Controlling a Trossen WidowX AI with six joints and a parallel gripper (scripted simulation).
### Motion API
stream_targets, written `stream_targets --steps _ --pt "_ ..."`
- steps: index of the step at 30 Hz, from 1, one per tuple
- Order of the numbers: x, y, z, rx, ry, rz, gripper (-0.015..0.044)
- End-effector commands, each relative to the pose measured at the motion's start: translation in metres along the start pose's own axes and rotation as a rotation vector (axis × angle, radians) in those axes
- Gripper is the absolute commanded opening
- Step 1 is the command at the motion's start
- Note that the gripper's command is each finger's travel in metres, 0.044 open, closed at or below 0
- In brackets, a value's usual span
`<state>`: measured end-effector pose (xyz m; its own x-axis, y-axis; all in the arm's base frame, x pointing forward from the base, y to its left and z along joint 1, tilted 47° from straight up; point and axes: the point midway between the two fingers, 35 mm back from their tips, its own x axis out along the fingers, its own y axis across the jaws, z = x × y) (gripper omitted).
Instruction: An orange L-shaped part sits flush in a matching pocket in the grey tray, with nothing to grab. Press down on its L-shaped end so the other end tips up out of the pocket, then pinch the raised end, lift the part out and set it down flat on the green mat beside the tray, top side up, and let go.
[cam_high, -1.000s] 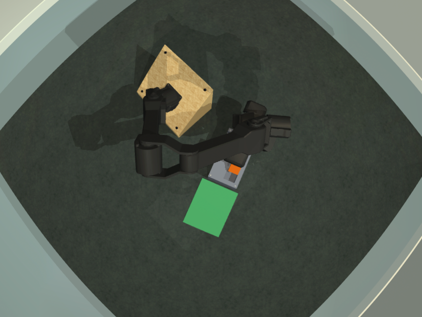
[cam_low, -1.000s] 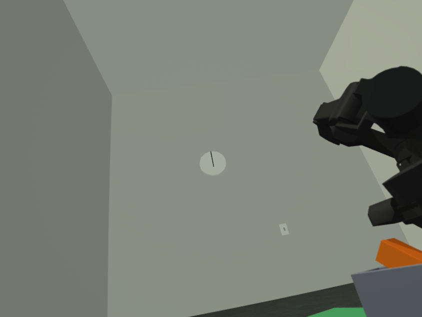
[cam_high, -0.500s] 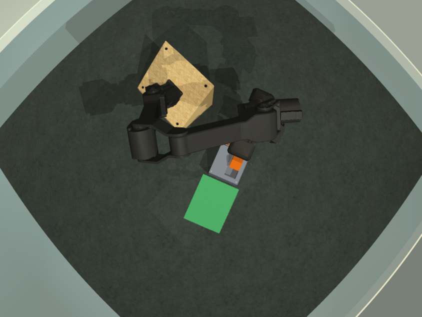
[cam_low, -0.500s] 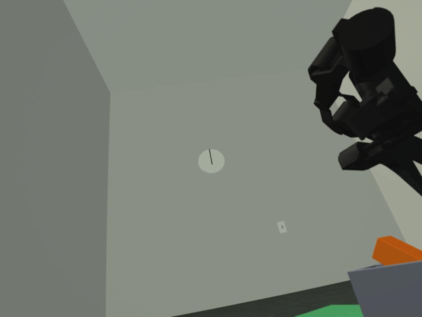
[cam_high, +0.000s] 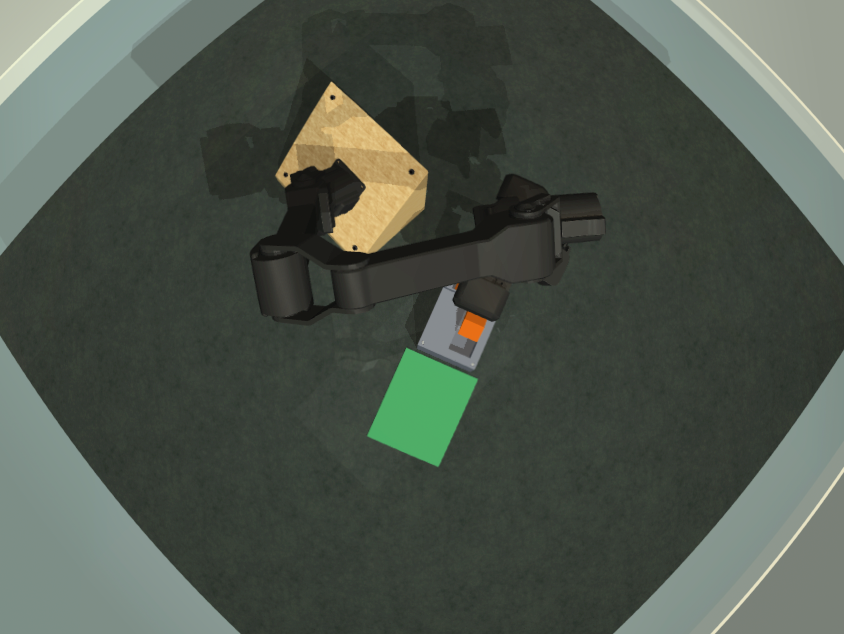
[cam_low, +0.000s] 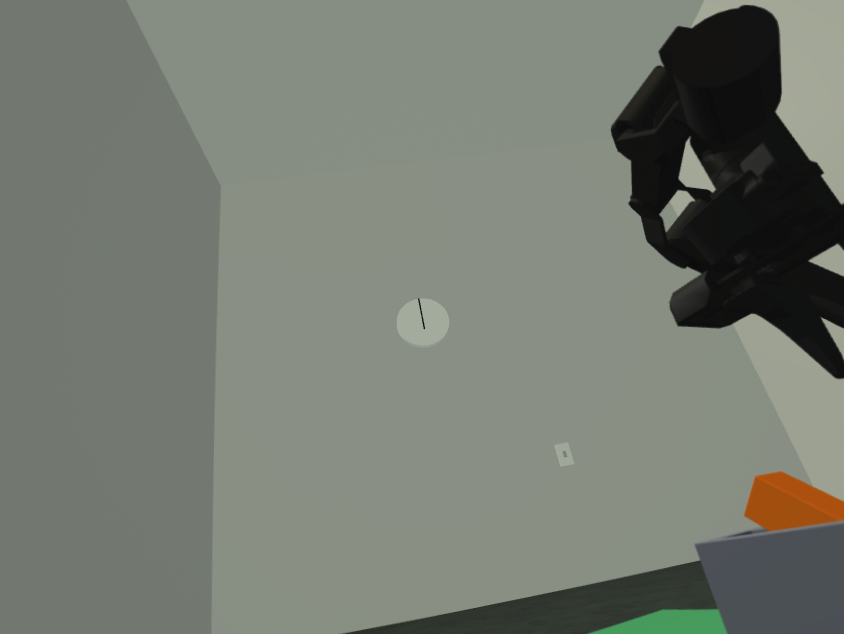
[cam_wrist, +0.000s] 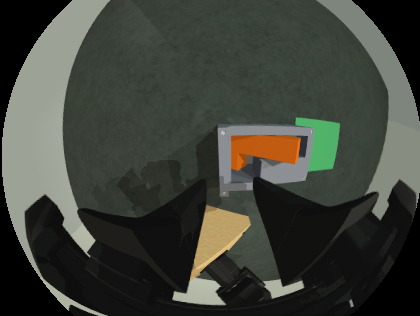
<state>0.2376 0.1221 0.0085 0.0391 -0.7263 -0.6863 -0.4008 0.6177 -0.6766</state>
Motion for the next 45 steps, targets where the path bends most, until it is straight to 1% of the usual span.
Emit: stream_targets --steps 1,13,16,17,20,29,31,45 --pt "0.000 0.000 0.001 -0.002 -0.003 0.000 0.0180" --pt "0.000 0.000 0.001 -0.002 -0.003 0.000 0.0180" --pt "-0.001 -0.005 0.002 0.100 -0.002 0.001 0.0259" --pt "-0.001 -0.008 0.002 0.165 -0.002 0.001 0.0280" --pt "-0.002 -0.021 0.005 0.440 0.000 0.002 0.0280" --pt "-0.004 -0.070 0.009 1.416 0.006 -0.007 0.0280" --pt "-0.004 -0.078 0.009 1.557 0.006 -0.009 0.0280" --pt "-0.003 -0.078 0.009 1.575 0.006 -0.010 0.0280"
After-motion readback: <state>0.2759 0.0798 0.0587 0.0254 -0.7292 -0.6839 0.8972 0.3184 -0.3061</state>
